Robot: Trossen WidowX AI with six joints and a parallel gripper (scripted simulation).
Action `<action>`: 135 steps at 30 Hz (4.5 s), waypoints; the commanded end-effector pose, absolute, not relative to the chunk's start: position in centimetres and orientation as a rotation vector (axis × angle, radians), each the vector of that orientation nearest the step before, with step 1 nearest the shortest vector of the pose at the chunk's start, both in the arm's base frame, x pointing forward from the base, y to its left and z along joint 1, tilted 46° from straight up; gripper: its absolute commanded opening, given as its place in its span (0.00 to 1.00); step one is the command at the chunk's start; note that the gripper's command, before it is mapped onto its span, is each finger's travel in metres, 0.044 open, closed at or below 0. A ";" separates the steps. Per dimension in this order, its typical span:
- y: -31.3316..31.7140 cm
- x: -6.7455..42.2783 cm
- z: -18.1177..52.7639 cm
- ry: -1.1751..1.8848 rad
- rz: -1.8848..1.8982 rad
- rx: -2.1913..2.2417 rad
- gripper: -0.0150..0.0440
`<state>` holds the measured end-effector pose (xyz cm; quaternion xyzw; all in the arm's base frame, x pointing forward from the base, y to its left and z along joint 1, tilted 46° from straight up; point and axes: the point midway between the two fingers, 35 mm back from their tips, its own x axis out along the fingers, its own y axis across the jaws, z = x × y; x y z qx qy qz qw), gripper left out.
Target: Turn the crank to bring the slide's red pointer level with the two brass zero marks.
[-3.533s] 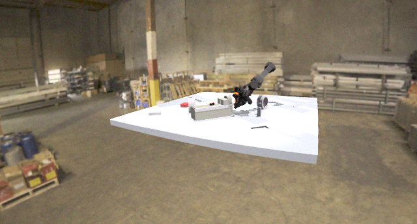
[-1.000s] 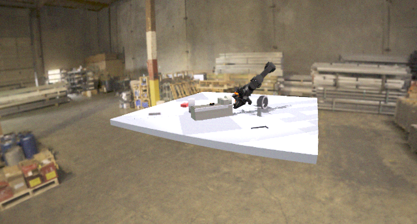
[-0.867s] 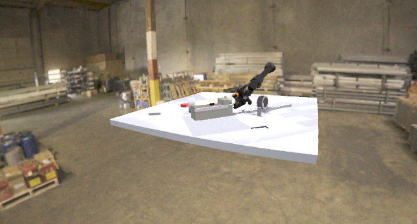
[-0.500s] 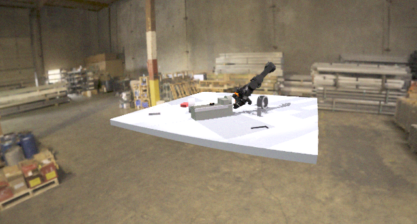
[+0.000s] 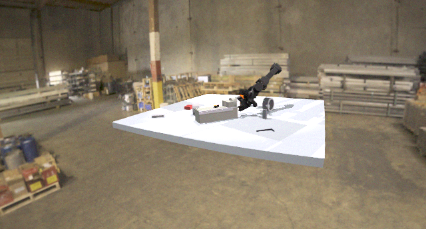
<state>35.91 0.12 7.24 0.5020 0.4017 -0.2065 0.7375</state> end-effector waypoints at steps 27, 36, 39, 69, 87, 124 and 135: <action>-0.1 35.2 6.5 0.900 -0.472 1.098 0.25; -0.2 35.1 6.5 0.900 -0.472 1.097 0.25; -0.2 35.0 6.5 0.900 -0.472 1.097 0.25; -1.2 34.0 6.2 0.900 -0.473 1.097 0.25; -3.0 32.9 6.9 0.901 -0.474 1.096 0.25; -4.8 33.5 10.2 0.900 -0.474 1.095 0.25; -4.8 33.7 10.5 0.900 -0.474 1.095 0.25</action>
